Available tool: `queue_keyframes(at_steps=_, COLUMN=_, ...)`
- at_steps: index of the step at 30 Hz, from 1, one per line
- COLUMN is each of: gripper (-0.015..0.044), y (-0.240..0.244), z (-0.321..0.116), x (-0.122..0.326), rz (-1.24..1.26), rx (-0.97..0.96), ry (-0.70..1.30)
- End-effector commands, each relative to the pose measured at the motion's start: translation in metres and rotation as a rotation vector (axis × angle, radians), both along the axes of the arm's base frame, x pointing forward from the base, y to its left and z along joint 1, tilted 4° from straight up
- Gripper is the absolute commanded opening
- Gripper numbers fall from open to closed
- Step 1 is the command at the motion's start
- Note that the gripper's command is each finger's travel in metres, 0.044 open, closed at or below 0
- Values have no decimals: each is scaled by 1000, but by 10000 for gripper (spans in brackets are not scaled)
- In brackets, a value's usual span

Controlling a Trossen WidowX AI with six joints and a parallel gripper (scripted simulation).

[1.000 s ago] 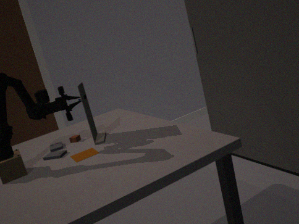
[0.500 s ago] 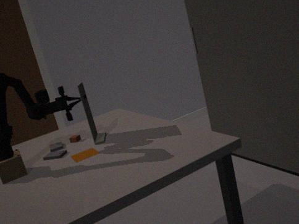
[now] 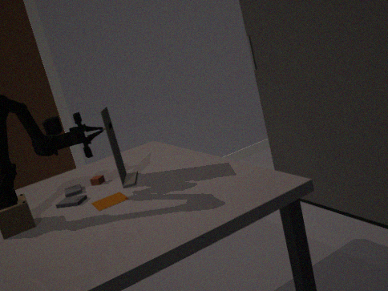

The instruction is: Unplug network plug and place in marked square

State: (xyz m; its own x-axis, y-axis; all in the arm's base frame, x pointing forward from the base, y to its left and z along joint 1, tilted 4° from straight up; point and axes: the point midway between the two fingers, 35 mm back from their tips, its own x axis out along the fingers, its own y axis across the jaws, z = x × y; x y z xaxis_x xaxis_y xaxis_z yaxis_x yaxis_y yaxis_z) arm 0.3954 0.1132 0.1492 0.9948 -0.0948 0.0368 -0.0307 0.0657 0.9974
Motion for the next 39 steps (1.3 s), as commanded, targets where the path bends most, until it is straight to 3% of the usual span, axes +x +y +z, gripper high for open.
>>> queue_keyframes(at_steps=1, gripper=0, y=1, z=-1, x=-3, rz=-1, rx=4, ry=0)
queue_keyframes(at_steps=39, gripper=0, y=14, z=-3, x=-29, rz=-1, rx=5, ry=2)
